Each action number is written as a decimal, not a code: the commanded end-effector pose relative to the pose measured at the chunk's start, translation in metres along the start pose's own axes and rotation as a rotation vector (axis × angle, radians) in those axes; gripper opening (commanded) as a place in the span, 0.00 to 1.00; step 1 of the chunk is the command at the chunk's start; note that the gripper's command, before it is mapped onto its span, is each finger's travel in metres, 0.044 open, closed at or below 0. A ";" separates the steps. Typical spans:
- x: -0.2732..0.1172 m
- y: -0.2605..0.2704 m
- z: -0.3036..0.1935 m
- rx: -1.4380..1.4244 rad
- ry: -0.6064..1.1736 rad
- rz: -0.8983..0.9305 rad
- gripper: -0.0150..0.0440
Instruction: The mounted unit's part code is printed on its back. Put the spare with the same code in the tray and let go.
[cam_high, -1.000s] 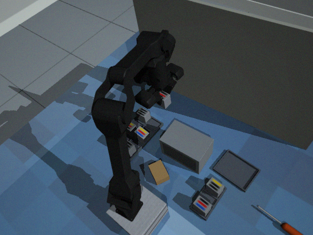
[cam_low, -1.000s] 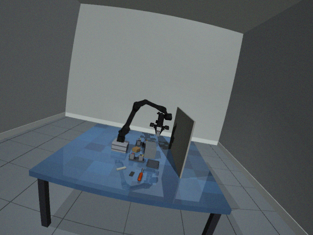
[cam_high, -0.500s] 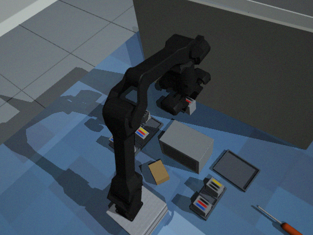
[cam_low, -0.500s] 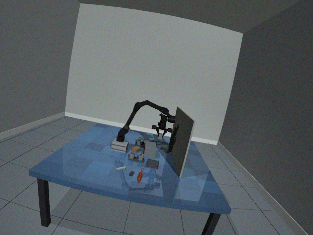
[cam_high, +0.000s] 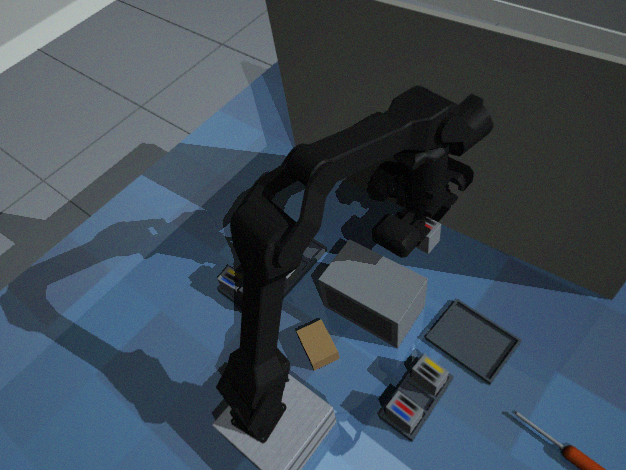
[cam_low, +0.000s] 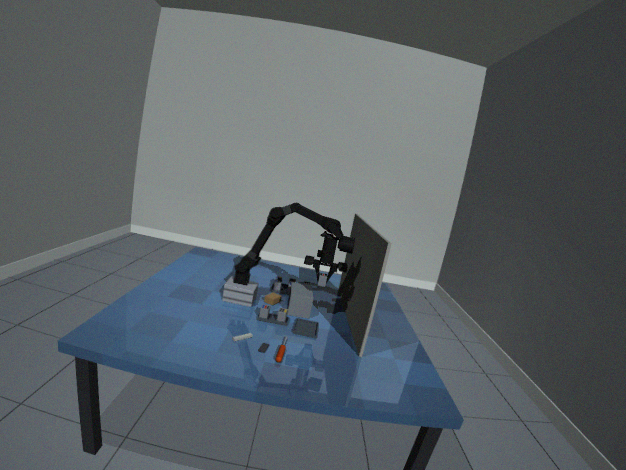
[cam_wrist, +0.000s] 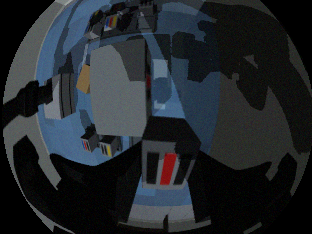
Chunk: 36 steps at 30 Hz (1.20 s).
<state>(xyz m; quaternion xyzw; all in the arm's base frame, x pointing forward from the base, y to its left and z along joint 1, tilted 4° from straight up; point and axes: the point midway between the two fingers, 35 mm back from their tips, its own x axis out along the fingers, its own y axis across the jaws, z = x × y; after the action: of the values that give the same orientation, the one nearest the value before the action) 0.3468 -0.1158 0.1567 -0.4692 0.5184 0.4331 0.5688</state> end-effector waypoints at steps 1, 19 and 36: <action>0.001 0.000 -0.018 -0.006 -0.006 0.002 0.25; 0.002 0.025 -0.124 -0.014 -0.007 0.001 0.25; 0.012 0.029 -0.138 -0.021 -0.009 0.002 0.25</action>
<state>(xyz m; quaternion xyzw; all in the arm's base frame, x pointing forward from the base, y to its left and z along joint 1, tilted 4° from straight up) 0.2940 -0.2469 0.1450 -0.4755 0.5137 0.4364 0.5653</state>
